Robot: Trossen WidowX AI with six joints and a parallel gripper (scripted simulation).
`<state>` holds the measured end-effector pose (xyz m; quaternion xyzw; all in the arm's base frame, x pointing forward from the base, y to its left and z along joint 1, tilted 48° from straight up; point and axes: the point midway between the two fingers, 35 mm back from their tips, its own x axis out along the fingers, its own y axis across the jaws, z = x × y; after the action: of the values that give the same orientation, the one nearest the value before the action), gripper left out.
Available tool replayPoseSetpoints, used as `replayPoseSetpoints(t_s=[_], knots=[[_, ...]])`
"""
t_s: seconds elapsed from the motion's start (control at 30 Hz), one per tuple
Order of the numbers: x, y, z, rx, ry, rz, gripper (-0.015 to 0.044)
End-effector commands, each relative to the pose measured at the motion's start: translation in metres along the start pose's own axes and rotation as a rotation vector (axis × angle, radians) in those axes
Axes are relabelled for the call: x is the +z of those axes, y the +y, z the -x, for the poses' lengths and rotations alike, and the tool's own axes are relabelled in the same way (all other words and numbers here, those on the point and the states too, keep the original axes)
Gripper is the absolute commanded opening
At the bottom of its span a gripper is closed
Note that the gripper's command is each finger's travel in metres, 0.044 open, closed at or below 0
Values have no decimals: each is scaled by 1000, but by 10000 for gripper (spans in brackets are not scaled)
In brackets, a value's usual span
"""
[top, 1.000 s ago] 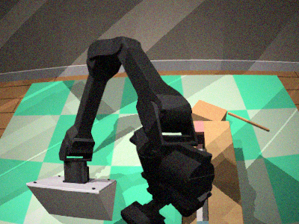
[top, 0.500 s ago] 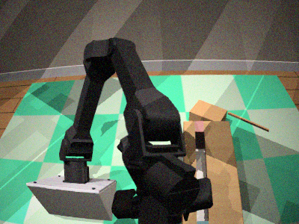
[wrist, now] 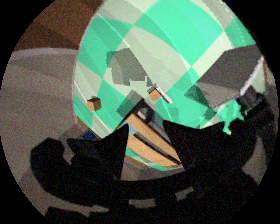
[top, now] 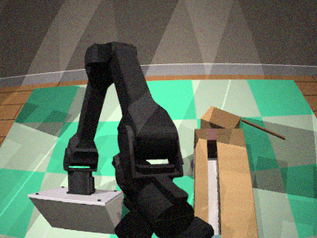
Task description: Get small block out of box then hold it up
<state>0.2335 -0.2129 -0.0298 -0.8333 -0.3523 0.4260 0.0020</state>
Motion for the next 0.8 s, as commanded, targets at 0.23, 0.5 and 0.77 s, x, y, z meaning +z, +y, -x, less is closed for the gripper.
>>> replayPoseSetpoints(t_s=[0.23, 0.5, 0.77], knots=[[13, -2, -2, -35, 108, -830, 285], [13, -2, -2, -35, 108, -830, 285], [15, -3, -13, -34, 108, -830, 285]])
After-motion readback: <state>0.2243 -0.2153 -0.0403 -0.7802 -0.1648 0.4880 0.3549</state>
